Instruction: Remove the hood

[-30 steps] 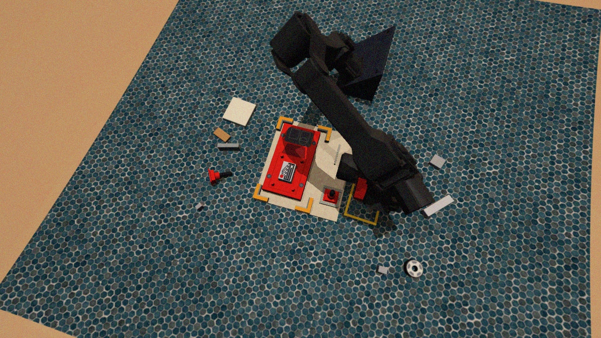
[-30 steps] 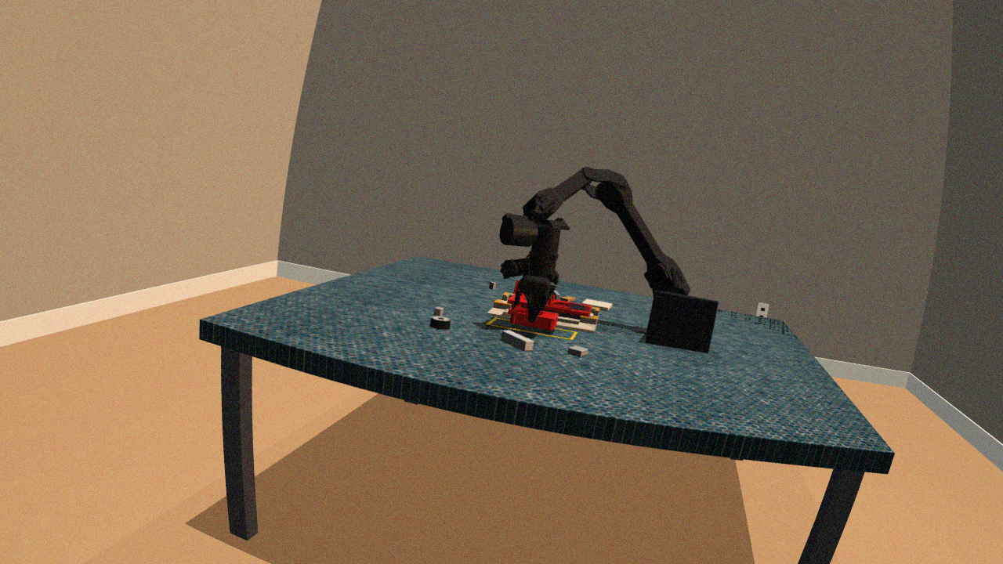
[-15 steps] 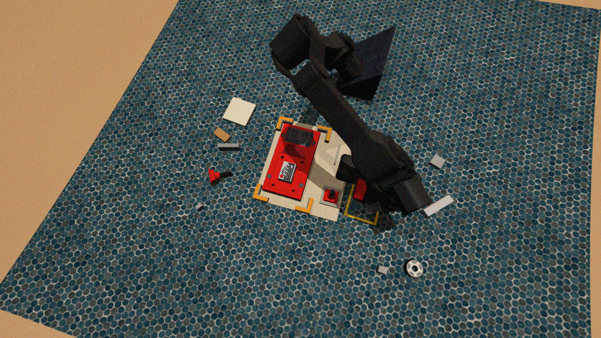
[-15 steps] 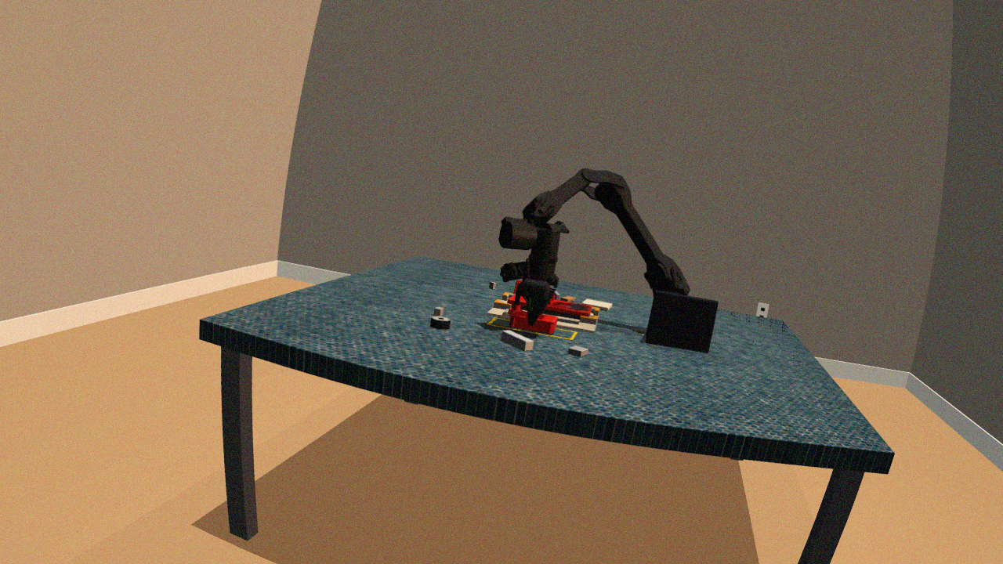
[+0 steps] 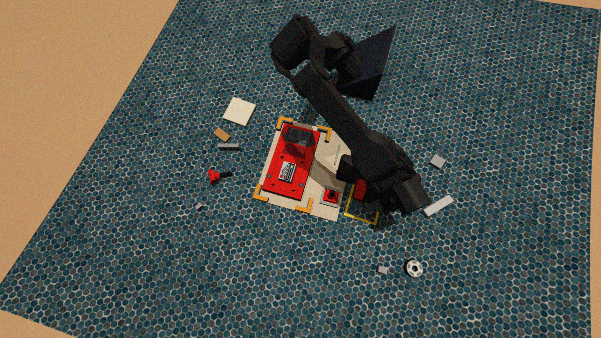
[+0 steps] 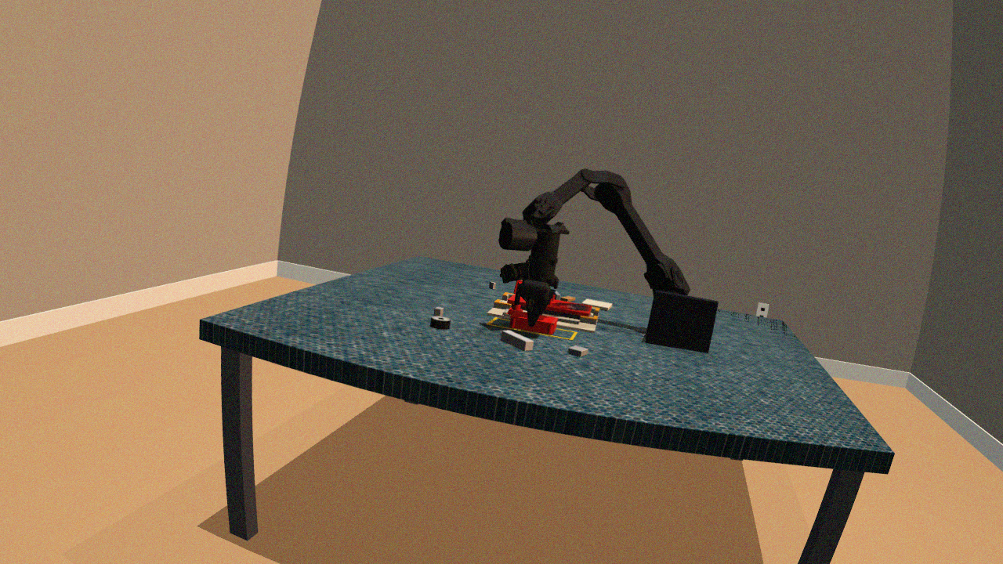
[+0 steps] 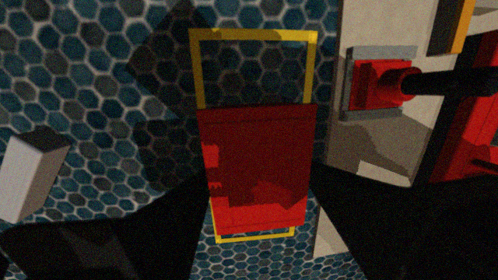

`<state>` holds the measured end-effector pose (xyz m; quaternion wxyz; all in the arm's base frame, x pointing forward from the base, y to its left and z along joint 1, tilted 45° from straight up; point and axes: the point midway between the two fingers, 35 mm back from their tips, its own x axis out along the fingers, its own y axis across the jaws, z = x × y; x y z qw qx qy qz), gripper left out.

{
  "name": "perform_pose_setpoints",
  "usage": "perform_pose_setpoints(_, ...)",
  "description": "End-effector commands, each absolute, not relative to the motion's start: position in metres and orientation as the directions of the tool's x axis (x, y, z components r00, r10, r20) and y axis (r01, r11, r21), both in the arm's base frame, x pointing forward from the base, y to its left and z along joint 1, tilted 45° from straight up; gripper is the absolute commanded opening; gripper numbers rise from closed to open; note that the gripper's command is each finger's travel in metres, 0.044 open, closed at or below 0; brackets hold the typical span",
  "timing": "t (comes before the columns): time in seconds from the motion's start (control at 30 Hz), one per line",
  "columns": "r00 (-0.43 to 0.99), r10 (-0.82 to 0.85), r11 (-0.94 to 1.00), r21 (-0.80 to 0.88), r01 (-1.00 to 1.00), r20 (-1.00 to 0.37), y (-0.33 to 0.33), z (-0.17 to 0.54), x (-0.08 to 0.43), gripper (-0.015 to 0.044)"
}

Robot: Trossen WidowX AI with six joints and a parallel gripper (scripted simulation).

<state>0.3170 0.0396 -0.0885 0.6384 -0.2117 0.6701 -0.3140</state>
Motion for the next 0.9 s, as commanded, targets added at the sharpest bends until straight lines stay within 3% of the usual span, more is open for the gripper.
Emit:
perform_pose_setpoints(0.0,-0.095,-0.684,0.713,-0.691,0.118,-0.723,0.040,-0.088,0.317,0.0315)
perform_pose_setpoints(0.17,-0.095,-0.684,0.713,-0.691,0.118,-0.723,0.040,-0.088,0.317,0.0440)
perform_pose_setpoints(0.47,-0.096,-0.686,0.712,-0.693,0.116,-0.721,0.089,-0.038,0.324,0.0440)
perform_pose_setpoints(0.87,-0.096,-0.687,0.711,-0.693,0.116,-0.721,0.090,-0.037,0.324,0.0440)
